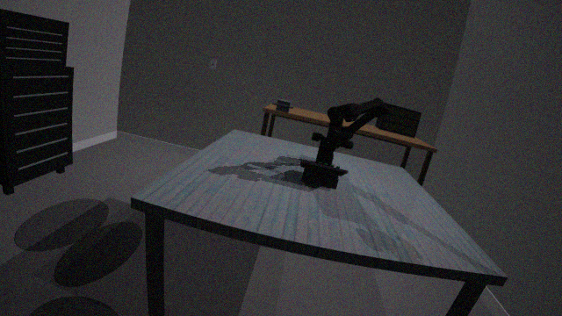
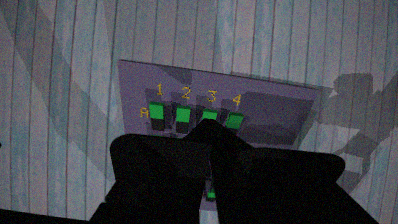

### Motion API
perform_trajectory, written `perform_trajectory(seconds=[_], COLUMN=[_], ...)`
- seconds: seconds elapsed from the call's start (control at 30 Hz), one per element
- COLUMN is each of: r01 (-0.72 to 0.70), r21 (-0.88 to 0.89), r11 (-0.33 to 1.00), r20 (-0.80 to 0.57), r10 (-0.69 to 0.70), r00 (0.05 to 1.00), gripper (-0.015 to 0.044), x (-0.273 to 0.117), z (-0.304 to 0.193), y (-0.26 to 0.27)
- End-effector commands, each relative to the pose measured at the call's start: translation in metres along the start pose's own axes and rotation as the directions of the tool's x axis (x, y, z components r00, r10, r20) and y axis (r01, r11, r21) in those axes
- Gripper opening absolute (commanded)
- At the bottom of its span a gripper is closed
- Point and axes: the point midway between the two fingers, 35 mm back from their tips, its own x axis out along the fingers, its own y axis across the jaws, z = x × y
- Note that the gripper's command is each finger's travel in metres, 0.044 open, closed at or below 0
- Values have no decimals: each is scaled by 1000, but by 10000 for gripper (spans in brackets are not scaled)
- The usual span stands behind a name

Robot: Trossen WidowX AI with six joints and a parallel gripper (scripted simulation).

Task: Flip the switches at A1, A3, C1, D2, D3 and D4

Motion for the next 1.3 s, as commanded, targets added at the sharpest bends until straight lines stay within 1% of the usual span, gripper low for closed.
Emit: perform_trajectory(seconds=[0.0,0.33,1.27], r01=[3,3,3], r21=[15,15,15], r11=[1000,1000,1000], r20=[-10,-10,-10], r10=[-3,-3,-3], r00=[1000,1000,1000], gripper=[0,0,0], x=[5,18,18], z=[-4,-4,-4], y=[-3,-3,-3])
